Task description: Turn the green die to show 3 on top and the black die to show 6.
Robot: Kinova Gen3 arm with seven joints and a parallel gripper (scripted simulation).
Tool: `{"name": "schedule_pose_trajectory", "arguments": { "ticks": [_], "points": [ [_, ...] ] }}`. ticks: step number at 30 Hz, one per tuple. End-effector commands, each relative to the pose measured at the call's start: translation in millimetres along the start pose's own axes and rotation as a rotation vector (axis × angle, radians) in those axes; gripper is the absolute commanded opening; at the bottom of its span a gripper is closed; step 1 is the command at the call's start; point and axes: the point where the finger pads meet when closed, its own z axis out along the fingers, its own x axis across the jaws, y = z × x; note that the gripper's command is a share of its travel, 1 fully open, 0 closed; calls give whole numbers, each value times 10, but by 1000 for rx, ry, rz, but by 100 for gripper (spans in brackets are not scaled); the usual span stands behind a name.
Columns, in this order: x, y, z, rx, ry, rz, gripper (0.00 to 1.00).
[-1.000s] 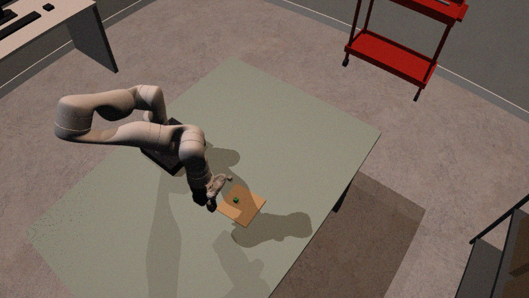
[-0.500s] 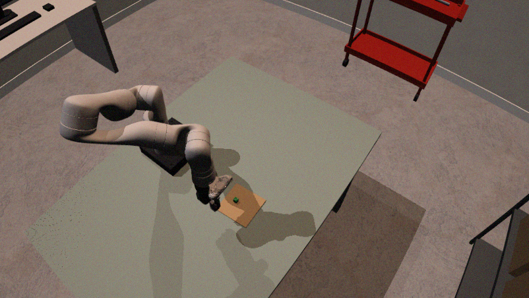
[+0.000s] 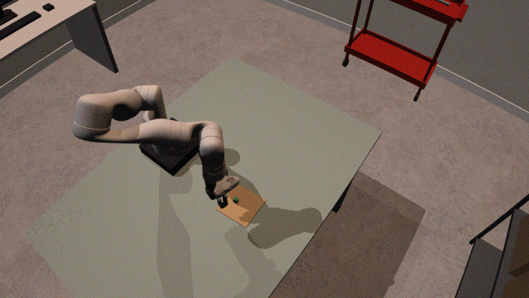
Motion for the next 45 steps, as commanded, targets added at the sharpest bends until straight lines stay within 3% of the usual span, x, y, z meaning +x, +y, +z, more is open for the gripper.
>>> {"name": "schedule_pose_trajectory", "arguments": {
  "ticks": [1, 25, 45],
  "points": [
    [-160, -10, -4, 2, 5, 30, 34],
    [-989, 95, 43, 0, 16, 677, 34],
    [-1593, 289, 40, 17, 4, 1115, 34]
  ]
}}
